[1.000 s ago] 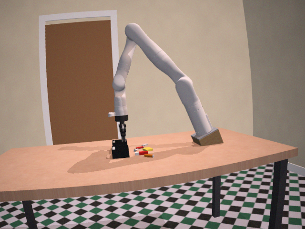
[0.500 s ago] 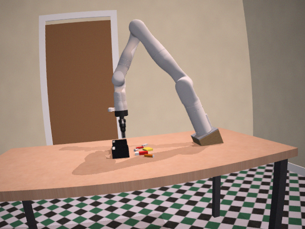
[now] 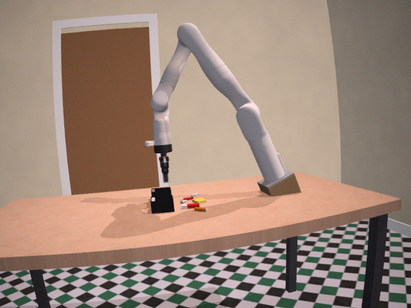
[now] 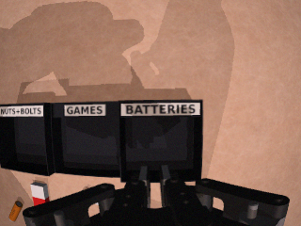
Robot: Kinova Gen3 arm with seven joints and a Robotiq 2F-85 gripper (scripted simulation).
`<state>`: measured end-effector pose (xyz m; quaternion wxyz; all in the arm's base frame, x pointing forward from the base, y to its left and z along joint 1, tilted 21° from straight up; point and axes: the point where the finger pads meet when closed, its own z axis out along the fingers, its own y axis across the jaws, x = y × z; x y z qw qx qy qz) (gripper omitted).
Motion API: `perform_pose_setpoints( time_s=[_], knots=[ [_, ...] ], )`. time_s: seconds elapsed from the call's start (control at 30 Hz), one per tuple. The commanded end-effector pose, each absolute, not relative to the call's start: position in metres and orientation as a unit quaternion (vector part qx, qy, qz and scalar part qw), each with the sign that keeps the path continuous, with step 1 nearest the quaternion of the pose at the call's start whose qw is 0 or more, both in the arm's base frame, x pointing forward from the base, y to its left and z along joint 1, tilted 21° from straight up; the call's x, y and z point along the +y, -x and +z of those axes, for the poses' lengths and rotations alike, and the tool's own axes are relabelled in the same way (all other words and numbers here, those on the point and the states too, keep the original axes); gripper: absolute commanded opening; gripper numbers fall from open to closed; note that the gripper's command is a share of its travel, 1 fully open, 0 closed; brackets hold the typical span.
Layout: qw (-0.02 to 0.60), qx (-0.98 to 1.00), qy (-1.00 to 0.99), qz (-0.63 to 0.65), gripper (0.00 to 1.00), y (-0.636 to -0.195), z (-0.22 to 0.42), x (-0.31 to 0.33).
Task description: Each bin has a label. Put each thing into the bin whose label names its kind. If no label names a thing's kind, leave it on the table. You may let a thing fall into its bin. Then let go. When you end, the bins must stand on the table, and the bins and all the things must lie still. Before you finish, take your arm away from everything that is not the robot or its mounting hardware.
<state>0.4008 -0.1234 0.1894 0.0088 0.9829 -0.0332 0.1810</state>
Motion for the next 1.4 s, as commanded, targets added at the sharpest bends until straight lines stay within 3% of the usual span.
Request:
perform_pose_setpoints(
  time_s=[0.0, 0.43, 1.37],
  knots=[
    [0.013, -0.029, -0.982, 0.185, 0.09, -0.404, 0.192, -0.106],
    [0.013, -0.029, -0.983, 0.181, 0.09, -0.408, 0.192, -0.052],
    [0.010, -0.029, -0.983, 0.183, 0.09, -0.427, 0.145, -0.053]
  ],
)
